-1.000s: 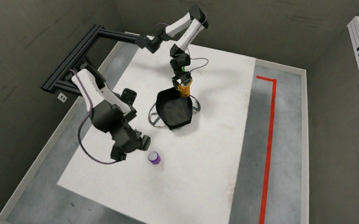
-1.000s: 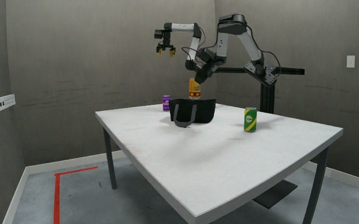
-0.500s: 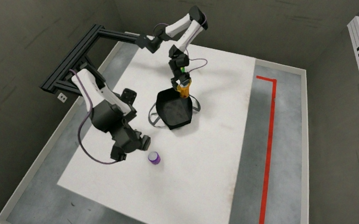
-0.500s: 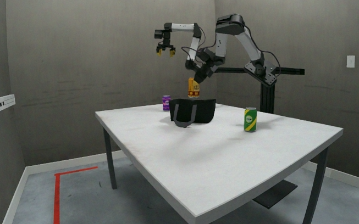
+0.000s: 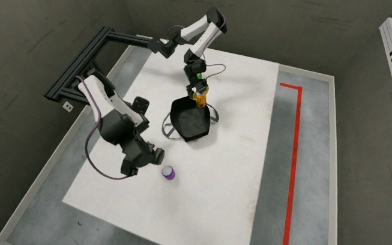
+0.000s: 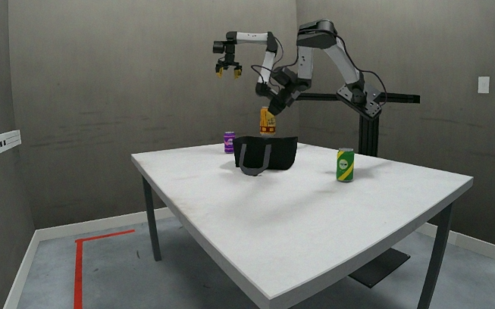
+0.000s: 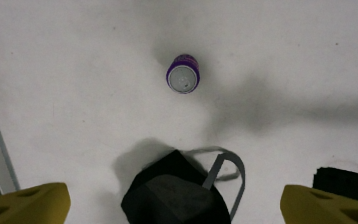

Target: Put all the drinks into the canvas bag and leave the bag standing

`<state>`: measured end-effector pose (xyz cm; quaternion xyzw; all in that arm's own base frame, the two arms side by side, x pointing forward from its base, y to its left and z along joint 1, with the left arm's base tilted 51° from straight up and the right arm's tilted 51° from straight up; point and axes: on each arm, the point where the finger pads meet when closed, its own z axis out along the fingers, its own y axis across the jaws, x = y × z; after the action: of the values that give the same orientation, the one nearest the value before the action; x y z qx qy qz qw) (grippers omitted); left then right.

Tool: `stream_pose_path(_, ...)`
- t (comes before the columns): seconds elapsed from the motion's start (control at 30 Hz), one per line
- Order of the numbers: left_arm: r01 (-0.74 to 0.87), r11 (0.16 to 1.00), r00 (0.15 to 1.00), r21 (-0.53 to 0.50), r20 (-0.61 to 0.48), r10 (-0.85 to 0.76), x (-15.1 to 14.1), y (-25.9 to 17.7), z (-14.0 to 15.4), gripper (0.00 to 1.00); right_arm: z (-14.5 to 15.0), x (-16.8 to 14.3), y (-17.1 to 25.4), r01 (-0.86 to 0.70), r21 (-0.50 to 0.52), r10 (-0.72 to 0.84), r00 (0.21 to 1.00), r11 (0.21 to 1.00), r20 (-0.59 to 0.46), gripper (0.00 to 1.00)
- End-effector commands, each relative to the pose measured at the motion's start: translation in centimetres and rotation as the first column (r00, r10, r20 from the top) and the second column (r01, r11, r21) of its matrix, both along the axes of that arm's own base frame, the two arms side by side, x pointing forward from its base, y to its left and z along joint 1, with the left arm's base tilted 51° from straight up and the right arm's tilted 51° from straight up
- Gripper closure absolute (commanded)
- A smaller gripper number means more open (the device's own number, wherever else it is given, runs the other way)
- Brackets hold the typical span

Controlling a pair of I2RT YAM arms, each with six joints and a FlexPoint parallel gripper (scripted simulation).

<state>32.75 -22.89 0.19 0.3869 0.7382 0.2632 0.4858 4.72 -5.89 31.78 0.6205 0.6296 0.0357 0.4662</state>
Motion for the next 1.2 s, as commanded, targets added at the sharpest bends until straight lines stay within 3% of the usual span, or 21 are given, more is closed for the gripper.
stream_pose_path(0.0,0.029,0.998,0.999,-0.062,0.039,-0.027,0.1,-0.9,1.5,0.33,0.9,-0.8,0.4,-0.002,-0.025,0.003,0.999,1.000,0.033,0.00)
stream_pose_path(0.1,0.040,0.994,0.998,-0.104,0.059,-0.034,0.5,-2.5,2.6,0.33,0.9,-0.8,0.4,-0.002,-0.025,0.003,0.999,1.000,0.033,0.00)
stream_pose_path(0.13,0.021,0.997,0.999,-0.079,0.046,-0.017,0.0,-2.5,0.9,0.33,0.9,-0.8,0.4,-0.002,-0.025,0.003,0.999,1.000,0.033,0.00)
stream_pose_path(0.2,0.025,0.997,0.999,-0.074,0.039,-0.022,-0.2,-2.9,0.3,0.33,0.9,-0.8,0.4,-0.002,-0.025,0.003,0.999,1.000,0.033,0.00)
stream_pose_path(0.9,0.023,0.998,1.000,-0.058,0.018,-0.022,-1.8,-7.1,-3.9,0.33,0.9,-0.8,0.4,-0.002,-0.025,0.003,0.999,1.000,0.033,0.00)
stream_pose_path(1.0,0.041,0.996,0.999,-0.077,0.027,-0.039,-1.6,-7.7,-3.3,0.33,0.9,-0.8,0.4,-0.002,-0.025,0.003,0.999,1.000,0.033,0.00)
stream_pose_path(1.17,0.021,0.999,1.000,-0.038,0.003,-0.021,-2.4,-8.1,-5.7,0.33,0.9,-0.8,0.4,-0.002,-0.025,0.003,0.999,1.000,0.033,0.00)
